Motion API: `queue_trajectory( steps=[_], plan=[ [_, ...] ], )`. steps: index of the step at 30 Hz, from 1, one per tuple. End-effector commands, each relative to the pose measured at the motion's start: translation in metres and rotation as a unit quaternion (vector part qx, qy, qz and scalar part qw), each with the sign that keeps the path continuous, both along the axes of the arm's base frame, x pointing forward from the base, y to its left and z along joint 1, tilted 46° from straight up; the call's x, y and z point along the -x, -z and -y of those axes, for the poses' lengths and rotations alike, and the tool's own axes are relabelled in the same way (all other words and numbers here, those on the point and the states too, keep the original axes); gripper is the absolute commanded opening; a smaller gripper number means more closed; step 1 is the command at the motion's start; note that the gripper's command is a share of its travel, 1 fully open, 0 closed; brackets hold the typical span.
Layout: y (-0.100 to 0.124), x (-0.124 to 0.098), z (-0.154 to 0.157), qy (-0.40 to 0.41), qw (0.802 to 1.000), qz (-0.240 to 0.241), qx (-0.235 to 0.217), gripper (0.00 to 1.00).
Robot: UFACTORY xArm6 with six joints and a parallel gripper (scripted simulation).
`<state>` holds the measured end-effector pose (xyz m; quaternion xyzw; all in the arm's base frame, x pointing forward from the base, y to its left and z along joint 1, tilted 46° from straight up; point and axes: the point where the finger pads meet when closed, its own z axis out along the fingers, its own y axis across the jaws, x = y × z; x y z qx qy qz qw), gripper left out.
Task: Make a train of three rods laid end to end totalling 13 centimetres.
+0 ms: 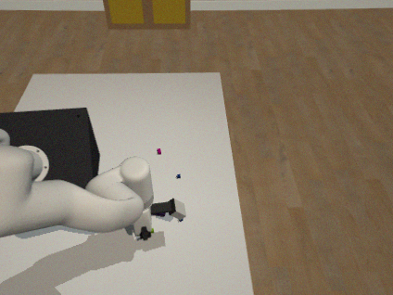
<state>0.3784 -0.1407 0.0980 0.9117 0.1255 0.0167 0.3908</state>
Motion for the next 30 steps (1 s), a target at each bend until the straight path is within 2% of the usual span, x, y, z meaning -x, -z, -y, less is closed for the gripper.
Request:
queue_trajectory(
  steps=[1,29,30],
  plan=[
    [-0.0007,-0.0009,-0.0004,-0.001,1.000,0.001,0.000,0.24],
    [-0.0007,-0.0009,-0.0004,-0.001,1.000,0.001,0.000,0.24],
    [-0.0007,-0.0009,-0.0004,-0.001,1.000,0.001,0.000,0.04]
  ],
)
